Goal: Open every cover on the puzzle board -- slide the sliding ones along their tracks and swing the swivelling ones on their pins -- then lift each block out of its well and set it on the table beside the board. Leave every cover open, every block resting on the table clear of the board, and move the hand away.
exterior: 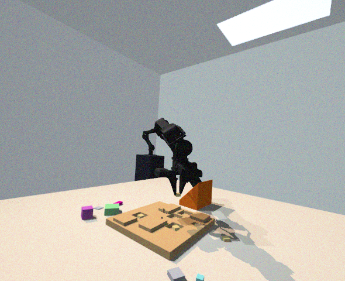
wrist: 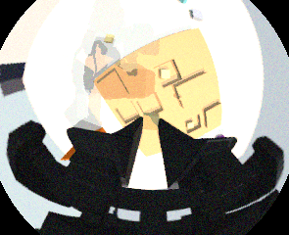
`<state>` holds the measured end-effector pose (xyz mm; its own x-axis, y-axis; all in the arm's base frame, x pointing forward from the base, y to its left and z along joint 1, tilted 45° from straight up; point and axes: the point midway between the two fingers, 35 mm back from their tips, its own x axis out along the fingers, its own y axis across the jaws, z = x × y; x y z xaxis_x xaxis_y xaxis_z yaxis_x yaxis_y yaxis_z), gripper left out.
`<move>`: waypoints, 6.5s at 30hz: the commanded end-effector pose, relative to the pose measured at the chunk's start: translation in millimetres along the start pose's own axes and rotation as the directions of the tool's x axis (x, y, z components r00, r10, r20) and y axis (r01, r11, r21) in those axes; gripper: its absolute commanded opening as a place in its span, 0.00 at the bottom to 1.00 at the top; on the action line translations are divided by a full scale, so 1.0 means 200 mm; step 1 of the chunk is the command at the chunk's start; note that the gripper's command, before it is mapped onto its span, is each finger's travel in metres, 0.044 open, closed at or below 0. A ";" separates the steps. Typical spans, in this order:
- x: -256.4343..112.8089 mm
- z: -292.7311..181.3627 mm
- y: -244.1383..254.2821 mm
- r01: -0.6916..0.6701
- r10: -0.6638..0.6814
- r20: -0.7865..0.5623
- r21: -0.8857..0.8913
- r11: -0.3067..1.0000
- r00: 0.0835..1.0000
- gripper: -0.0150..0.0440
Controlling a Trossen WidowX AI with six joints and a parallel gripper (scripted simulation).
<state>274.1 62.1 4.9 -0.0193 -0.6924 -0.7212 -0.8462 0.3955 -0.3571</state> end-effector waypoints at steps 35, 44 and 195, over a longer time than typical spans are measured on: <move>-0.06 0.51 0.52 -0.017 0.017 0.017 -0.005 1.000 1.000 0.39; -0.04 0.60 0.68 -0.016 0.016 0.013 -0.003 1.000 1.000 0.39; 0.05 0.53 0.26 -0.070 0.075 0.057 -0.098 0.993 0.995 0.25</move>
<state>280.2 150.4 -92.7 -0.0392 -0.6273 -0.7778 -0.8880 0.3788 -0.2608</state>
